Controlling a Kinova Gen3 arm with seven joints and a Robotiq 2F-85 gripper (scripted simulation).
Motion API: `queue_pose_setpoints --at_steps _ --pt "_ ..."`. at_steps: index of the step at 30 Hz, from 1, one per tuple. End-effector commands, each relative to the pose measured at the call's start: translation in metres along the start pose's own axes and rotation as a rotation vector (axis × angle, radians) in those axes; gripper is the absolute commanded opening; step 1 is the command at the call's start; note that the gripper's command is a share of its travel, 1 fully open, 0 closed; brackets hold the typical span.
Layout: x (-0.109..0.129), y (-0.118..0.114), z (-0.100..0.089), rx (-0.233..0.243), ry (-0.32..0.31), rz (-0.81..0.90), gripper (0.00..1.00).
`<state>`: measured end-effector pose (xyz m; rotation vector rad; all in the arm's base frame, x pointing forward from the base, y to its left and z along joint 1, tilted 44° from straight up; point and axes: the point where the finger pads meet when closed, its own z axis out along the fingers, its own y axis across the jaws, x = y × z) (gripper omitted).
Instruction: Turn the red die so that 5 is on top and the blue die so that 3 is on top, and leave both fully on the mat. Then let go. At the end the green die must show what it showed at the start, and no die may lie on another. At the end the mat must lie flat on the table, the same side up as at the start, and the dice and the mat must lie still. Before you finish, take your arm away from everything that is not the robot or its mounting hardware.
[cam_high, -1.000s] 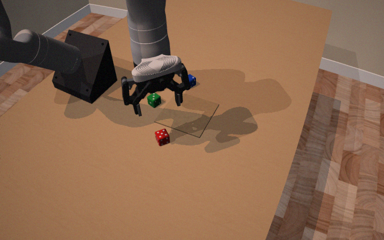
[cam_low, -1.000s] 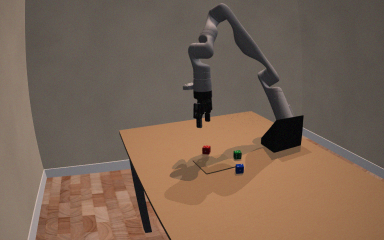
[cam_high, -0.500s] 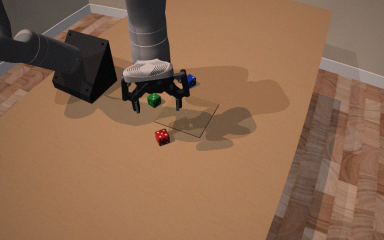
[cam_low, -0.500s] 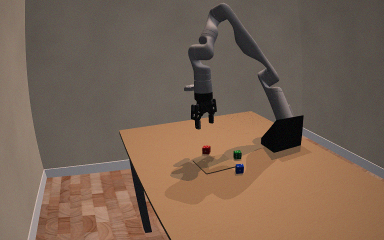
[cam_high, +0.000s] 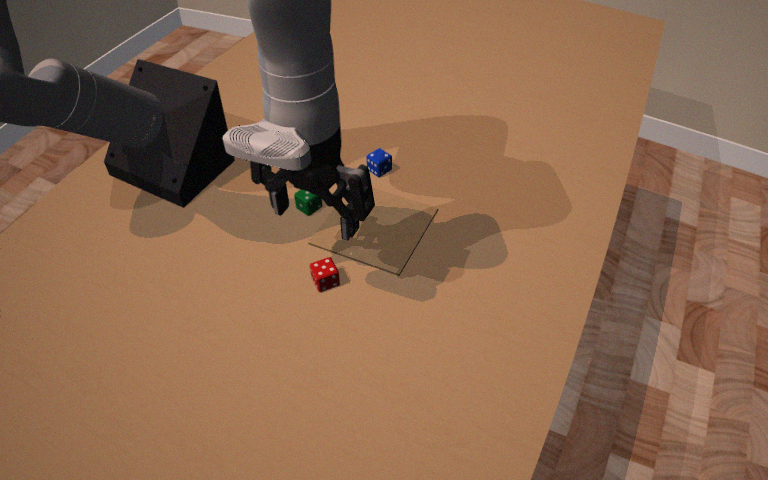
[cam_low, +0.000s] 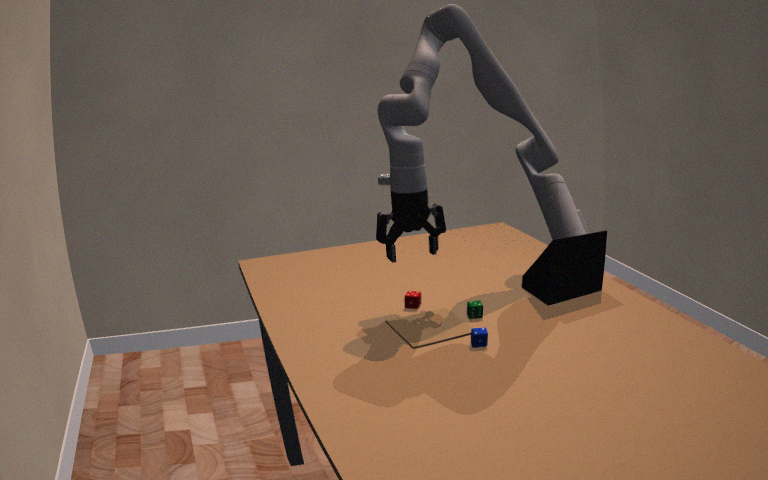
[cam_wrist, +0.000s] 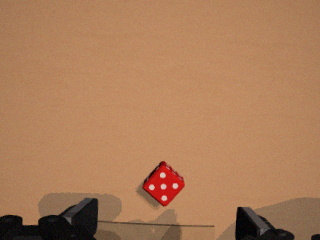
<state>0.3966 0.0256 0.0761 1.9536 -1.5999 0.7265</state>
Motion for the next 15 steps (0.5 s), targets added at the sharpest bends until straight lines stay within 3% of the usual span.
queue_pose_setpoints --at_steps 1,9,15 --pt "-0.0029 0.0007 0.0012 0.004 0.010 0.079 1.00" --pt "-0.0028 -0.0003 0.0054 0.014 0.012 0.394 1.00" --pt "-0.0024 -0.0013 0.0066 0.020 0.012 0.514 1.00"
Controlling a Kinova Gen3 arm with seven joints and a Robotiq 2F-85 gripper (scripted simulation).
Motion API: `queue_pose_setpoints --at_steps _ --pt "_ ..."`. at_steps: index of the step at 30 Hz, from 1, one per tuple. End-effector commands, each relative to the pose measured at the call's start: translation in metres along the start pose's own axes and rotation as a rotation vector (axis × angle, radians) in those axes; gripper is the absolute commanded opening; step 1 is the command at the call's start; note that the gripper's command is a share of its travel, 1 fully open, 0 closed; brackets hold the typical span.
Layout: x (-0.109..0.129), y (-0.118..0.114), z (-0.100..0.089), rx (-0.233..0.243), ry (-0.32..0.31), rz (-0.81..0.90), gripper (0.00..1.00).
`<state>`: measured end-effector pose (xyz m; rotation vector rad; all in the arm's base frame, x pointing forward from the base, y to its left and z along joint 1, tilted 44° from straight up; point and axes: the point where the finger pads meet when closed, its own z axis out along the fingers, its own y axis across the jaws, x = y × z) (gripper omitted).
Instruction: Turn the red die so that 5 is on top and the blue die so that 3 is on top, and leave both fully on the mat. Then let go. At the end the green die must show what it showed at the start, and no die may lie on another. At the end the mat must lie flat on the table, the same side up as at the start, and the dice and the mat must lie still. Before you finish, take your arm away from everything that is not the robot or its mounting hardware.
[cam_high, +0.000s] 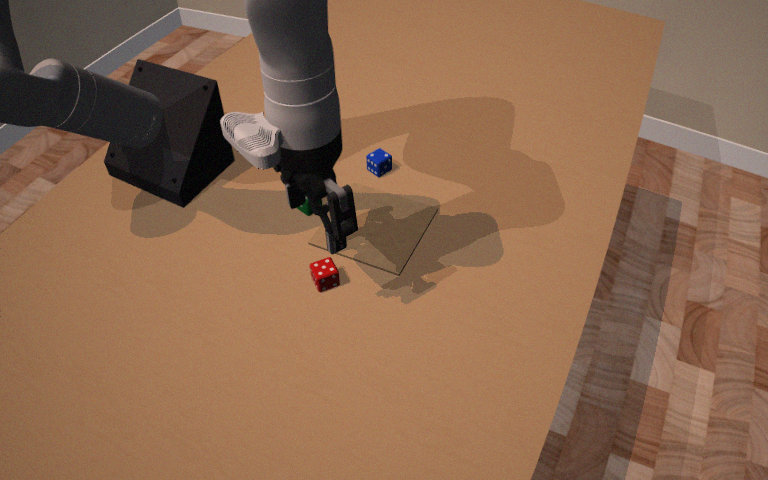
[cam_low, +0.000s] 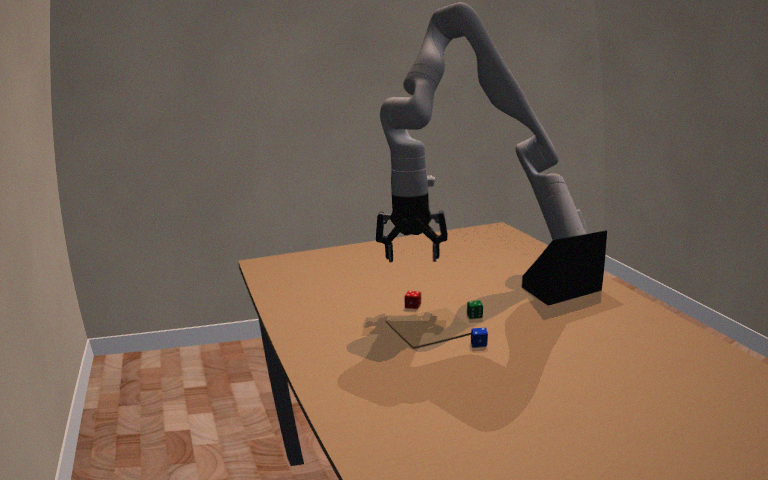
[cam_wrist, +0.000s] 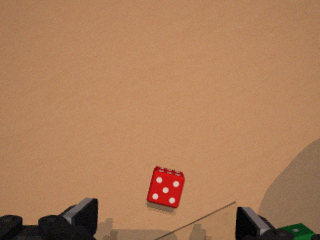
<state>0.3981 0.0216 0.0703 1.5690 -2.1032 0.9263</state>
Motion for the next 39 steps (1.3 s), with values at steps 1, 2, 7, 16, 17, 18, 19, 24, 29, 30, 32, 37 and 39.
queue_pose_setpoints --at_steps 1,2,7,16,17,18,19,24,29,30,32,37,39 --pt "-0.0015 0.0002 -0.0002 0.009 0.004 0.046 1.00" --pt "-0.0015 -0.0001 -0.0001 0.011 0.003 0.069 1.00" --pt "-0.0016 -0.0012 0.0005 0.016 0.002 0.150 1.00" --pt "-0.0016 -0.0017 0.0007 0.018 0.001 0.185 1.00" --pt "-0.0016 -0.0017 0.0007 0.018 0.001 0.185 1.00" --pt "-0.0016 -0.0017 0.0007 0.018 0.001 0.185 1.00" --pt "-0.0016 -0.0017 0.0007 0.018 0.001 0.185 0.46" --pt "-0.0016 -0.0017 0.0007 0.018 0.001 0.185 0.46" --pt "-0.0016 -0.0017 0.0007 0.018 0.001 0.185 0.46" --pt "-0.0016 -0.0017 0.0007 0.018 0.001 0.185 0.46" --pt "-0.0016 -0.0017 0.0007 0.018 0.001 0.185 0.46" --pt "-0.0016 -0.0017 0.0007 0.018 0.001 0.185 0.46" --pt "-0.0016 -0.0017 0.0007 0.018 0.001 0.185 0.46"
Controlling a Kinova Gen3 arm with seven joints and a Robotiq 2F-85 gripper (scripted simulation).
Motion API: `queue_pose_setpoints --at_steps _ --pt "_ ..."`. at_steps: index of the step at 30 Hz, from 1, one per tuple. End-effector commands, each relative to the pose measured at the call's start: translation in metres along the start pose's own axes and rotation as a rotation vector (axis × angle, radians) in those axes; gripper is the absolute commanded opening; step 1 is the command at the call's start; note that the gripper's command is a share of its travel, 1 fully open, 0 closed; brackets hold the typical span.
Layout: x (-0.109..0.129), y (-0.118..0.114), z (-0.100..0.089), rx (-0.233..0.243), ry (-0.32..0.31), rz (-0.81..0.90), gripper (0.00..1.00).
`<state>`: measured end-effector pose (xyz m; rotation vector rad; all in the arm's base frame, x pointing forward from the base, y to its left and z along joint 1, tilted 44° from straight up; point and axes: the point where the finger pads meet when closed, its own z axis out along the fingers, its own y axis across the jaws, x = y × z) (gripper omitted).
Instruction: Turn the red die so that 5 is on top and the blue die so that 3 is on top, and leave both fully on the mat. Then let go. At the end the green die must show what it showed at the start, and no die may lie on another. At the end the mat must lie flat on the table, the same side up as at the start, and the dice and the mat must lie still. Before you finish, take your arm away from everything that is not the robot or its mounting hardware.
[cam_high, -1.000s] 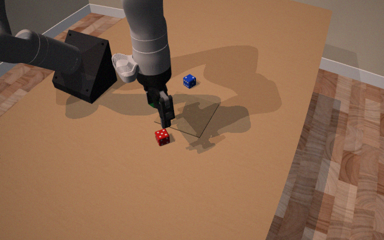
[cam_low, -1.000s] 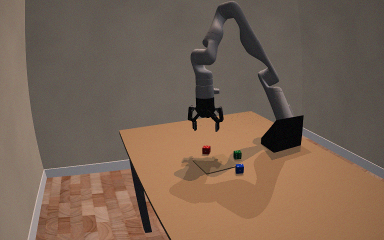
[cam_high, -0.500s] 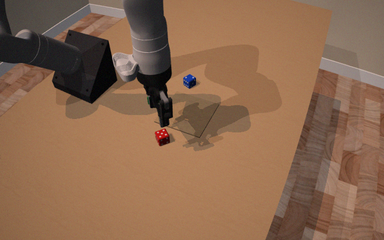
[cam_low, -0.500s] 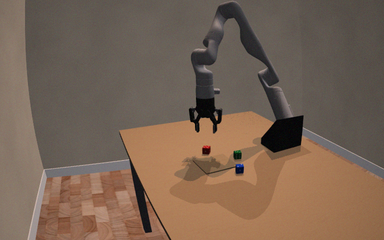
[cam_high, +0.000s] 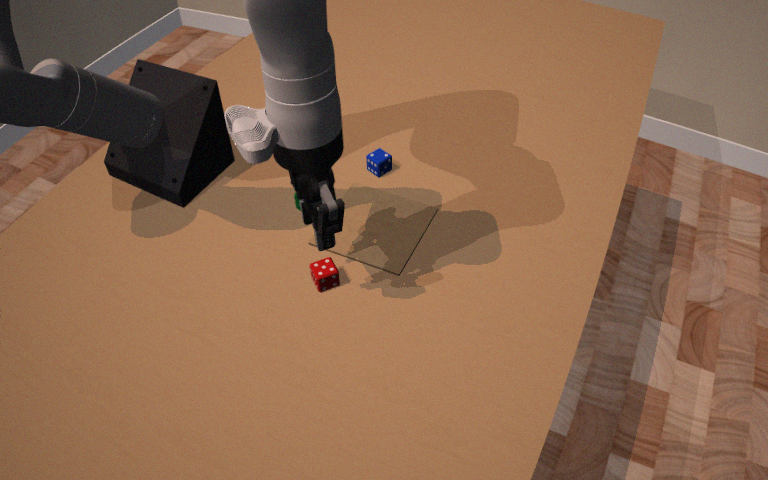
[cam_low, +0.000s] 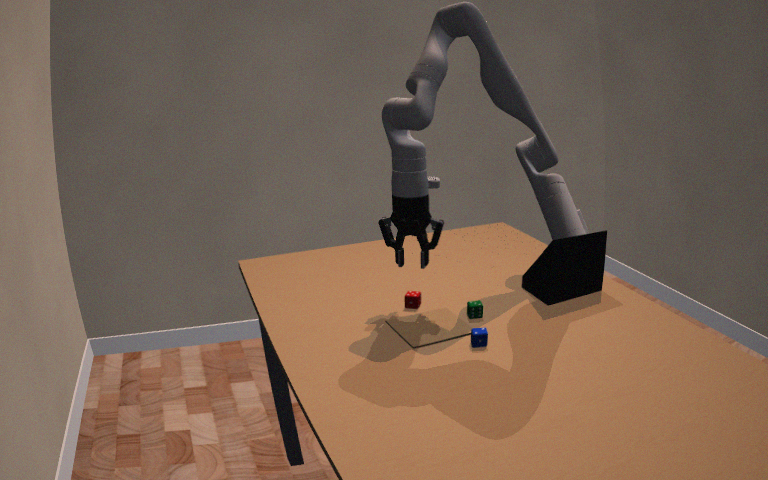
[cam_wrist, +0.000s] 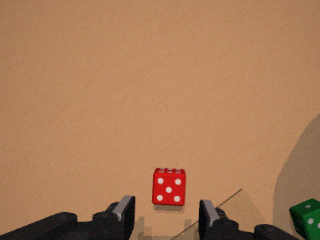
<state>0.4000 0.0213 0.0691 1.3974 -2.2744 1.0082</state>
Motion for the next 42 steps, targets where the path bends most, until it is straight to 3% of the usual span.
queue_pose_setpoints --at_steps 1,25,42 --pt "0.000 0.000 -0.001 0.001 -0.001 0.000 0.46" --pt "0.000 0.000 0.001 0.001 -0.001 0.000 0.46" --pt "0.000 0.000 0.017 0.001 -0.001 0.000 0.46"
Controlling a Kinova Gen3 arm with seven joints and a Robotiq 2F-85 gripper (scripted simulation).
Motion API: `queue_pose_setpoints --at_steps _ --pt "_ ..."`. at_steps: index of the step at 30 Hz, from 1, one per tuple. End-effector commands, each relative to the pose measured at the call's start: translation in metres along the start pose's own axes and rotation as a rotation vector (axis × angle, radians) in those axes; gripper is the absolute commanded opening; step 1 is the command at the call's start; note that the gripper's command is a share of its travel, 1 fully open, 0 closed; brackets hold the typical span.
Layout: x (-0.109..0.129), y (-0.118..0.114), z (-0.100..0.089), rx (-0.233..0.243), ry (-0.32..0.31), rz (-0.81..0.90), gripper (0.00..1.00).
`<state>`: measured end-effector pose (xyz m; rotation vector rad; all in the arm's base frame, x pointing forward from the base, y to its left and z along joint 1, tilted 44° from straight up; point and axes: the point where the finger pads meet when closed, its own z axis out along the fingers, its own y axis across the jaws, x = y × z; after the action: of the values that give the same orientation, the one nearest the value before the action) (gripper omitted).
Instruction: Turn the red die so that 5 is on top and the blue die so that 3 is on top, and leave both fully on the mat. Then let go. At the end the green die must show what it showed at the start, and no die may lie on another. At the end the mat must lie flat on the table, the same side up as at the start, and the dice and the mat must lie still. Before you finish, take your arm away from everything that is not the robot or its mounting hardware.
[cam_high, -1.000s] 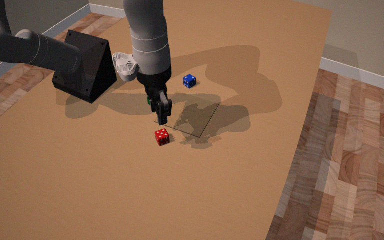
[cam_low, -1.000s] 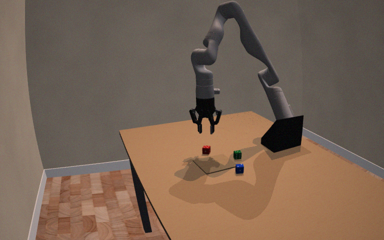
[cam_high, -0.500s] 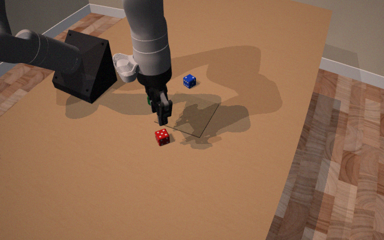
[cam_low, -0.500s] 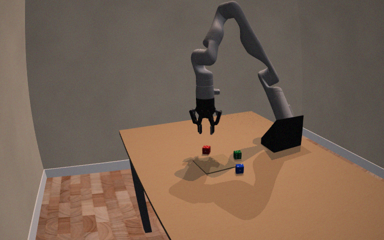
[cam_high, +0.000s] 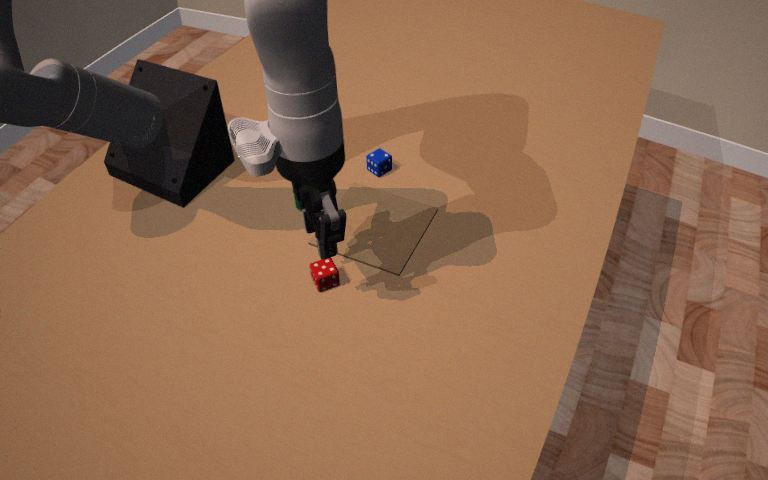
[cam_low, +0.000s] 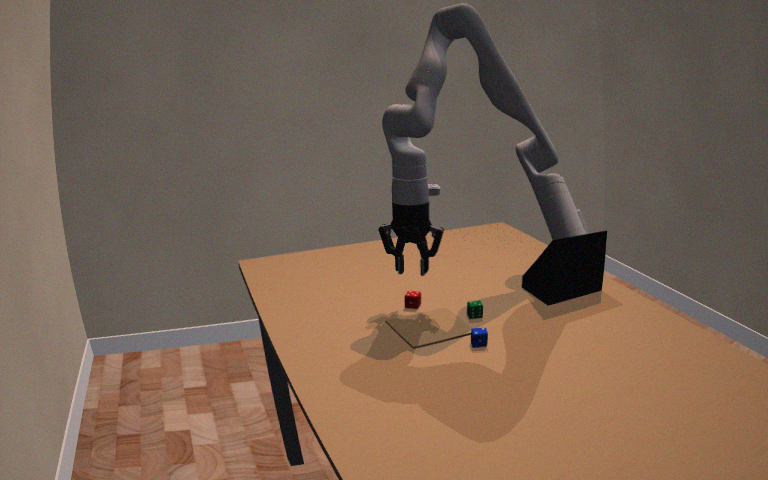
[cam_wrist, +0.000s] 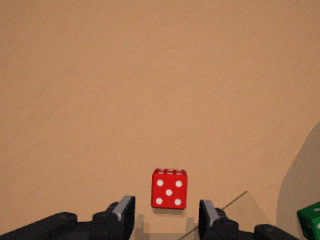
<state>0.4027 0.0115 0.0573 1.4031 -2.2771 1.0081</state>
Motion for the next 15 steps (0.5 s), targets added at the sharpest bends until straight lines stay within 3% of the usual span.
queue_pose_setpoints --at_steps 1,15 --pt "0.001 0.000 0.003 -0.001 0.004 0.000 0.46" --pt "0.001 0.000 0.025 -0.001 0.004 0.000 0.46"
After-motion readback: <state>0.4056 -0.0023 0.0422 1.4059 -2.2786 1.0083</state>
